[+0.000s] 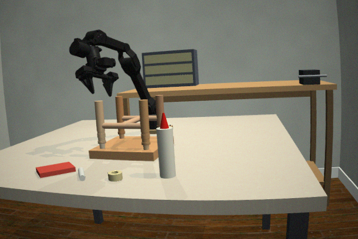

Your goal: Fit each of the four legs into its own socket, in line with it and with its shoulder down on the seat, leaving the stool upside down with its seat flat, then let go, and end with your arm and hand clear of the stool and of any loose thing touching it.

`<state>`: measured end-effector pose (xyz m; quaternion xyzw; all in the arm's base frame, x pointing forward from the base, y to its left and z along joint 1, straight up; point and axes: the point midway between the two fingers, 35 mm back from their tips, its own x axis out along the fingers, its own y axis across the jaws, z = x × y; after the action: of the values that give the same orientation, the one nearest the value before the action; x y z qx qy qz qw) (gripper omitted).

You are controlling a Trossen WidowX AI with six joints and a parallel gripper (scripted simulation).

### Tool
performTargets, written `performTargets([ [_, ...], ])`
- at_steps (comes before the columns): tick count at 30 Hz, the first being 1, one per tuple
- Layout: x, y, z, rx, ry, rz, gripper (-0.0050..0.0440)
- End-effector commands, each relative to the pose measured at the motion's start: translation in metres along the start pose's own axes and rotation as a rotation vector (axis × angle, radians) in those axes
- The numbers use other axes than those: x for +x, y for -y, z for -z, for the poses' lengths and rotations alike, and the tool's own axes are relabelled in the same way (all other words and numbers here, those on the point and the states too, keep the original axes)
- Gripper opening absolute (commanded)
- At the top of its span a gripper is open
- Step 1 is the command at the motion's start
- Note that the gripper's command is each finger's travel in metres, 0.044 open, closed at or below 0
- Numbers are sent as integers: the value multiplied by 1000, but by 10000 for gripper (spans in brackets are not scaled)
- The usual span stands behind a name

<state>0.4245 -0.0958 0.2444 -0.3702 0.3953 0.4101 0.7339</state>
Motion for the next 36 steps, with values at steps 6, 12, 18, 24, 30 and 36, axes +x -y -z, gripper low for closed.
performTargets([
  [6, -16, 6, 2, 167, 205, 13, 440],
  [12, -16, 6, 2, 136, 204, 17, 344],
  [18, -16, 6, 2, 136, 204, 17, 200],
  [24, -16, 6, 2, 136, 204, 17, 104],
  [30, -16, 6, 2, 136, 204, 17, 0],
  [36, -16, 6, 2, 136, 204, 17, 0],
])
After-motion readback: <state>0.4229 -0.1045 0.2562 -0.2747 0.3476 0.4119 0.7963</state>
